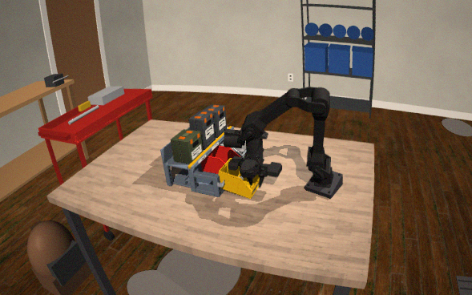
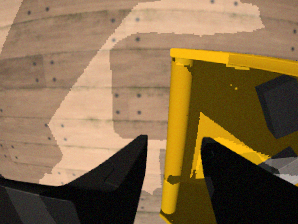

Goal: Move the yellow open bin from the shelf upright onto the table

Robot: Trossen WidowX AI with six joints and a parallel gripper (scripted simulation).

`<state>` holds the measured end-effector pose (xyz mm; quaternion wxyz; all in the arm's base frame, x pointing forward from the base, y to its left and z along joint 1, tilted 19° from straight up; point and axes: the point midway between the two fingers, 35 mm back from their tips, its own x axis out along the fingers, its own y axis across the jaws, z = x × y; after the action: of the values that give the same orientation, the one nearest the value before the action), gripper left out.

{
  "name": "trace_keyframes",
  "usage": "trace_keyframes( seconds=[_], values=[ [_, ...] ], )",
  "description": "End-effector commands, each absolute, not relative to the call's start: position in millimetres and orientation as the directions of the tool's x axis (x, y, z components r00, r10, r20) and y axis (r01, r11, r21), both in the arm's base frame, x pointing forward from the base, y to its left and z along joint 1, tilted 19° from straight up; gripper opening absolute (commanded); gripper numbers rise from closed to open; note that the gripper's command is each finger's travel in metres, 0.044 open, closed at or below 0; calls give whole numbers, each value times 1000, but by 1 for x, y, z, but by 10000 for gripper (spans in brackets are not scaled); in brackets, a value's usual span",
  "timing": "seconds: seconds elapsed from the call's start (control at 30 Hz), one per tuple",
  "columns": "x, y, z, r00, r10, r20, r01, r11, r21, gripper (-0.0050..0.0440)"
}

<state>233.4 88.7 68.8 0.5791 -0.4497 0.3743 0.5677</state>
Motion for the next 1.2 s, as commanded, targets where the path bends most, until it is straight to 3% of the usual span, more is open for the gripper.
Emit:
trace_keyframes(
  seconds=[0.0,0.5,0.67,1.17],
  values=[
    [236,89,73,90,324,-942,-993,-48,-112,150],
    [236,89,73,90,324,-942,-993,-48,-112,150],
    [231,71,125,87,323,-943,-993,-47,-108,150],
    [229,65,144,87,321,-943,-993,-46,-107,150]
  ],
)
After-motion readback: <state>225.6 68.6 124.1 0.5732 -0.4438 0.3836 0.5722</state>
